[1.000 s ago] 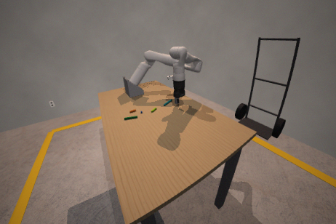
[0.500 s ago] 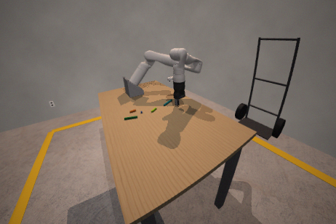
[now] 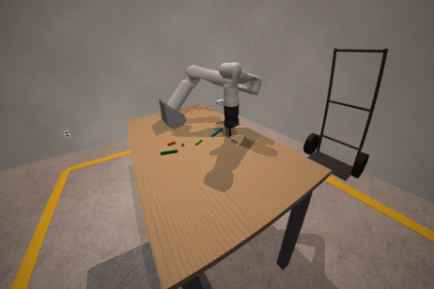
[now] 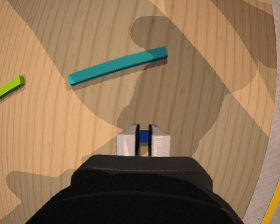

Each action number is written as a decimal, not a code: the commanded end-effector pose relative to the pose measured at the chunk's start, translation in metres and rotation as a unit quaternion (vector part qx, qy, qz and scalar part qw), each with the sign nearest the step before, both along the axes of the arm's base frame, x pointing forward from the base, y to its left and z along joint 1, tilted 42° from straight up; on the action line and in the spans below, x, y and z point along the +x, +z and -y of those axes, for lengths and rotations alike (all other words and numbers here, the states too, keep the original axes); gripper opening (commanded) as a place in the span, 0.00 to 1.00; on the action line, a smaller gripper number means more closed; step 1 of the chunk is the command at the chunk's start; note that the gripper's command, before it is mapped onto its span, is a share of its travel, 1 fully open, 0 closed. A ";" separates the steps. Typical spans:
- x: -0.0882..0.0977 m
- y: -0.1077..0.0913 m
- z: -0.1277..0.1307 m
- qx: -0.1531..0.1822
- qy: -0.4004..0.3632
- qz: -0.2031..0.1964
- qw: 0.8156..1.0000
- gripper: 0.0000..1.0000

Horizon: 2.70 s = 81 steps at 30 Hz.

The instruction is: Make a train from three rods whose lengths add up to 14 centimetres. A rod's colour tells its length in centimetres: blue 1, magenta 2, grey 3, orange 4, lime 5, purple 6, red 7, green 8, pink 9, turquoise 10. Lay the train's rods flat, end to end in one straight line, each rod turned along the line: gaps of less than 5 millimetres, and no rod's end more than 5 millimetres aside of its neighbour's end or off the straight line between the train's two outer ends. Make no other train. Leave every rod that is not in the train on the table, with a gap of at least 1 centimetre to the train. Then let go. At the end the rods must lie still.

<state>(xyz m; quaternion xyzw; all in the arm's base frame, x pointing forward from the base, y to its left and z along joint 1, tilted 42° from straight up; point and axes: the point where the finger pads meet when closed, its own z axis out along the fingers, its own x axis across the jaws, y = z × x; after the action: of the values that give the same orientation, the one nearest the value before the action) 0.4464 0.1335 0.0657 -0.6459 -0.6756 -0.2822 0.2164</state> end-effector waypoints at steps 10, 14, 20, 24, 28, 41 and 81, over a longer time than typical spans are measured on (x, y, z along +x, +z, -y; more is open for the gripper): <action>0.000 0.001 0.001 0.000 -0.001 0.001 1.000 0.24; 0.000 0.001 0.001 0.000 -0.001 0.001 1.000 0.24; 0.000 0.001 0.001 0.000 -0.001 0.001 1.000 0.24; 0.000 0.001 0.001 0.000 -0.001 0.001 1.000 0.30; 0.000 0.001 0.001 0.000 -0.001 0.001 1.000 0.36; 0.000 0.001 0.001 0.000 -0.001 0.001 1.000 0.54; -0.006 0.068 0.060 0.000 -0.001 0.001 1.000 0.54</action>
<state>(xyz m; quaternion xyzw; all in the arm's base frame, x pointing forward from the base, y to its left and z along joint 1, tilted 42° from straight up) 0.4393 0.0754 0.1321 -0.6453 -0.6763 -0.2812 0.2170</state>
